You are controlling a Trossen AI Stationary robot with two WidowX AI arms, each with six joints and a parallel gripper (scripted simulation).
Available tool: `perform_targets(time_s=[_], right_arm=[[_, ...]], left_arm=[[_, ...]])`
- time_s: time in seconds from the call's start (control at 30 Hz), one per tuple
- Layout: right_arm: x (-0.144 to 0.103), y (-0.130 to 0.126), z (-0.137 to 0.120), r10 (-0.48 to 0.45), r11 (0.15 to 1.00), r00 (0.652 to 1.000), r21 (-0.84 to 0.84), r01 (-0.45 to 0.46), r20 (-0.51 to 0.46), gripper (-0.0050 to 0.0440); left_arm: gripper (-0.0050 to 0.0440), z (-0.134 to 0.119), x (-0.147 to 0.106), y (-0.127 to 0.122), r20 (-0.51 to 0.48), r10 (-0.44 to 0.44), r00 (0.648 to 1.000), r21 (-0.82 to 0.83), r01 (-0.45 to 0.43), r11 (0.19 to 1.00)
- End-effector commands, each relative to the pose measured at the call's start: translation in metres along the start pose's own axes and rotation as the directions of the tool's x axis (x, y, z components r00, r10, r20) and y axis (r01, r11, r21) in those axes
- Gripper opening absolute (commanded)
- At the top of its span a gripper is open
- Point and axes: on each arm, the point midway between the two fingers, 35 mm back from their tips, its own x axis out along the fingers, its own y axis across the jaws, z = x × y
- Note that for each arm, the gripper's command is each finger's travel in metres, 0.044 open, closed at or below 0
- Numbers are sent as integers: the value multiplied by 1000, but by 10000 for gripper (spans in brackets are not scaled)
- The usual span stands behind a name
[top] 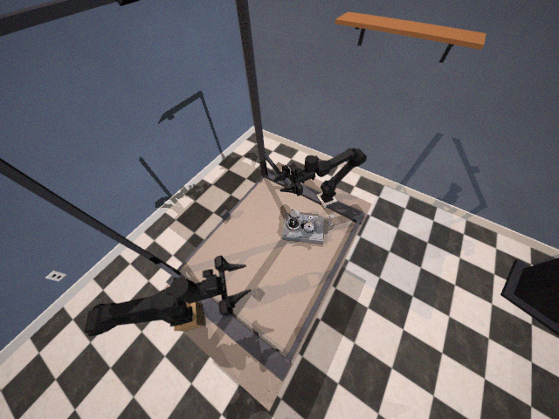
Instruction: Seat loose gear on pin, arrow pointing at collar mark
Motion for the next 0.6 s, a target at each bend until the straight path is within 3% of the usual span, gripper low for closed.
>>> perform_targets(time_s=[0.0, 0.07, 0.27, 0.57], right_arm=[[-1, 0, 8, 0, 1000, 1000, 0, 0, 20, 400], [-1, 0, 8, 0, 1000, 1000, 0, 0, 20, 400], [-1, 0, 8, 0, 1000, 1000, 0, 0, 20, 400], [-1, 0, 8, 0, 1000, 1000, 0, 0, 20, 400]], left_arm=[[375, -8, 8, 11, -70, 29, 997, 137, -19, 990], [375, -8, 8, 11, -70, 29, 997, 137, -19, 990], [375, -39, 17, 29, -235, 72, 969, 392, 26, 920], [375, -83, 20, 56, -458, 122, 880, 639, 231, 734]])
